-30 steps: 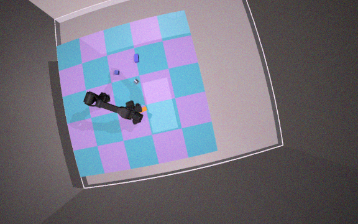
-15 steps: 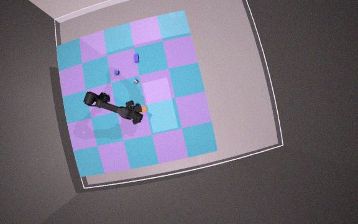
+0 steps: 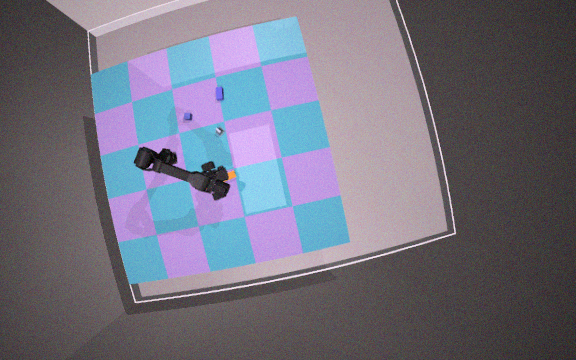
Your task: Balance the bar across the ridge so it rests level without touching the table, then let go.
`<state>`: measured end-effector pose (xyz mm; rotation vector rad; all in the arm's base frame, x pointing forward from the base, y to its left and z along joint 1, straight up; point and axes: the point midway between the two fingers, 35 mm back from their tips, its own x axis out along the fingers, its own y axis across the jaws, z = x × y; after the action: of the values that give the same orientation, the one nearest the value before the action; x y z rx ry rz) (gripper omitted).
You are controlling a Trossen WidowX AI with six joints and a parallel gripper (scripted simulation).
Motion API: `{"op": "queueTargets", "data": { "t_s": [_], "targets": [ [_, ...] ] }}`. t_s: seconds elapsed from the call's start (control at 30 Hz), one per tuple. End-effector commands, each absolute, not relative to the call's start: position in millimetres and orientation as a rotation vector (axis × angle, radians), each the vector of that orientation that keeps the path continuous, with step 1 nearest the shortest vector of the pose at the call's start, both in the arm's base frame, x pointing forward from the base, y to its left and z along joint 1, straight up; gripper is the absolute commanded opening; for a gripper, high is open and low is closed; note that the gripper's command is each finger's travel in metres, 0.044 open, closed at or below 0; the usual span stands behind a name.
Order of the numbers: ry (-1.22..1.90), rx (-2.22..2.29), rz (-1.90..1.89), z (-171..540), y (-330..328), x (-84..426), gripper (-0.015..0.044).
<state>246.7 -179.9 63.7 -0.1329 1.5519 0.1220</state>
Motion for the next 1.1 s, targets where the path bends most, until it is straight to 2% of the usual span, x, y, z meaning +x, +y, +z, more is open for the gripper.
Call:
{"op": "queueTargets", "data": {
  "t_s": [0.0, 1.07],
  "targets": [
    [1.541, -0.143, 0.114, 78, -182, 249, 0.0],
    [1.54, -0.169, 0.137, 142, -167, 255, 0.0]
  ]
}}
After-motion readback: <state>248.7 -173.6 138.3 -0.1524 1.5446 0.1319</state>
